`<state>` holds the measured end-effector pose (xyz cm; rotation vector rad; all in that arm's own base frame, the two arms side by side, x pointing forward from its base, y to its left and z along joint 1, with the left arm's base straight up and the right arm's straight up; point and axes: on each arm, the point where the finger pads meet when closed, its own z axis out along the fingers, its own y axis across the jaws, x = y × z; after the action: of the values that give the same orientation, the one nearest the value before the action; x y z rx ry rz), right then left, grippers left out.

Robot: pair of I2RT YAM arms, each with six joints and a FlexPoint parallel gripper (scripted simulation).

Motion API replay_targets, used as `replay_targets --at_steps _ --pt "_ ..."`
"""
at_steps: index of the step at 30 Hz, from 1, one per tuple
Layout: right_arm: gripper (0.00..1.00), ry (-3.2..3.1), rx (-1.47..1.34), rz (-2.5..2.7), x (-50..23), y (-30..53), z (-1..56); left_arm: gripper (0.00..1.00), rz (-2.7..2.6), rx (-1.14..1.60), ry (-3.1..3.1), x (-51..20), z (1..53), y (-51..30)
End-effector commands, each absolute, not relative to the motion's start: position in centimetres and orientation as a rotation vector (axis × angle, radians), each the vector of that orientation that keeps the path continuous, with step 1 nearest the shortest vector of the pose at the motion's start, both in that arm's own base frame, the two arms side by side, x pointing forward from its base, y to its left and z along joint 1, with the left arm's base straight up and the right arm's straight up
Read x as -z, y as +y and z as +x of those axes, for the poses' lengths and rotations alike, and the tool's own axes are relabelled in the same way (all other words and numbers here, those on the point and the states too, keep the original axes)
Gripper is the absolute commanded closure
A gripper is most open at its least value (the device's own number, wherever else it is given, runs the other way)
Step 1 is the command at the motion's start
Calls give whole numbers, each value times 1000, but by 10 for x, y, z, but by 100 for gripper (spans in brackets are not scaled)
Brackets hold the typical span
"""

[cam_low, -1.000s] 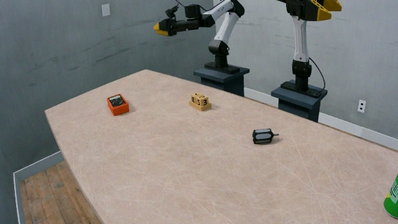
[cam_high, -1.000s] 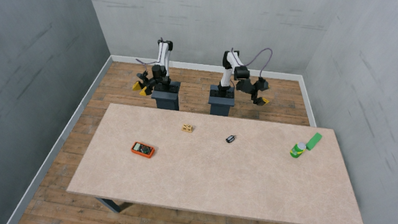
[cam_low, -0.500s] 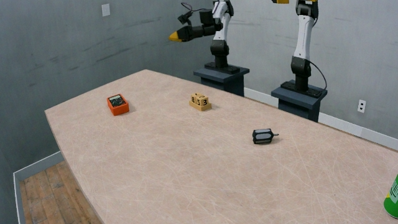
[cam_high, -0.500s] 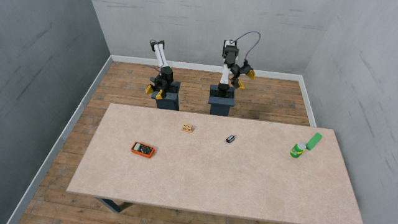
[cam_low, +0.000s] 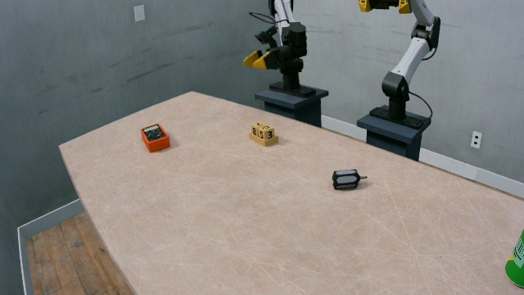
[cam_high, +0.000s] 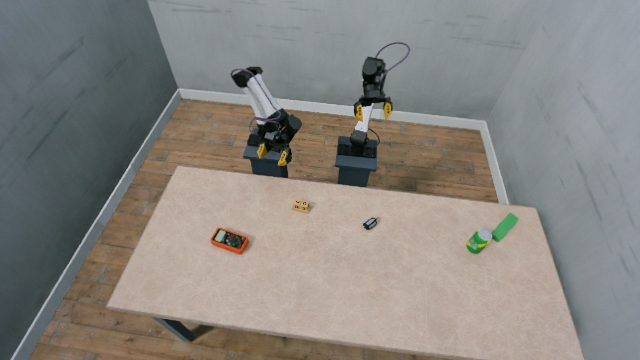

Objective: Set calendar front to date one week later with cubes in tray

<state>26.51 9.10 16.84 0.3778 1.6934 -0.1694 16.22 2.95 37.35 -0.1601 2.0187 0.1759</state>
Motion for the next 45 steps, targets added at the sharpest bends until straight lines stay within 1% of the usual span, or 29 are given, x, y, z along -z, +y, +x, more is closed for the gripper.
replay_targets --at_steps 1,9,11,17,24,32,36,43,45 --pt "0 1703 145 432 -172 108 262 0 69 -4 2060 -353 135 1" --pt "0 1789 109 330 -147 160 252 0 450 267 1988 -312 75 -23" --pt "0 1789 109 330 -147 160 252 0 450 267 1988 -312 75 -23" --pt "0 1869 80 225 -124 213 242 0 656 430 1892 -285 41 -29" --pt "0 1918 65 138 -106 255 234 0 720 486 1839 -273 30 -29" --pt "0 1915 75 114 -101 264 232 0 704 489 1832 -280 32 -29" --pt "43 1961 138 33 -96 262 234 0 704 489 1832 -280 32 -29" --pt "43 2100 390 -266 -82 258 249 0 711 489 1829 -283 35 -33" --pt "43 2100 390 -266 -82 258 249 0 711 489 1829 -283 35 -33"
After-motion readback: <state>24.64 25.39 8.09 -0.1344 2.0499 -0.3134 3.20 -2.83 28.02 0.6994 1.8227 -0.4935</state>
